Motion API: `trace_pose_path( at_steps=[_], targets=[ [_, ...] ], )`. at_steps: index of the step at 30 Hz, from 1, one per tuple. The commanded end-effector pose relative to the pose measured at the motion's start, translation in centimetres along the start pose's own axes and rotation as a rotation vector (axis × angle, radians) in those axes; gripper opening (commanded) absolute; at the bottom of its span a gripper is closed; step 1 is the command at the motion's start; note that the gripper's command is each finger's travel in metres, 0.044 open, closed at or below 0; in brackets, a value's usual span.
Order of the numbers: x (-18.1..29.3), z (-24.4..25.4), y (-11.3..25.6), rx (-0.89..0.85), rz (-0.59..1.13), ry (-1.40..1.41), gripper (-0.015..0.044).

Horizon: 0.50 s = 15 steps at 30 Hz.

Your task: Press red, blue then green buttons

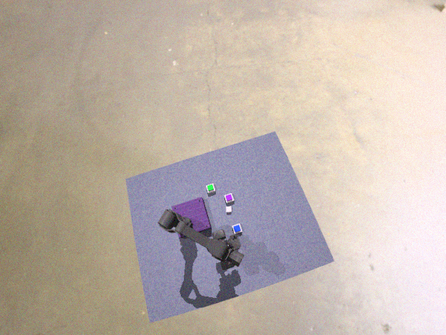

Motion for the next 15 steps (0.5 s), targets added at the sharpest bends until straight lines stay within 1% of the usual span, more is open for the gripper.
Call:
trace_pose_path(
  at_steps=[1, 3, 4, 12, 13, 15],
  targets=[
    [0.1, -0.4, -2.3, 0.002, 0.011, -0.005, 0.0321],
    [0.2, -0.4, -5.2, 0.002, 0.011, -0.005, 0.0269],
    [0.2, -0.3, -5.9, 0.002, 0.011, -0.005, 0.0242],
    [0.2, -0.3, -6.1, 0.002, 0.011, -0.005, 0.0032],
    [0.2, -0.3, -6.1, 0.002, 0.011, -0.005, 0.0020],
    [0.2, -0.3, -6.1, 0.002, 0.011, -0.005, 0.0020]
  ],
)
Point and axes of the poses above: the point midway between the two fingers, 35 mm back from their tips, its own y axis back along the fingers, its own z axis across the jaws, x = y × z, the point moved 10 cm from there along y, back along the fingers, and after that the axes turned 8 degrees about y, right-handed, at the moved point
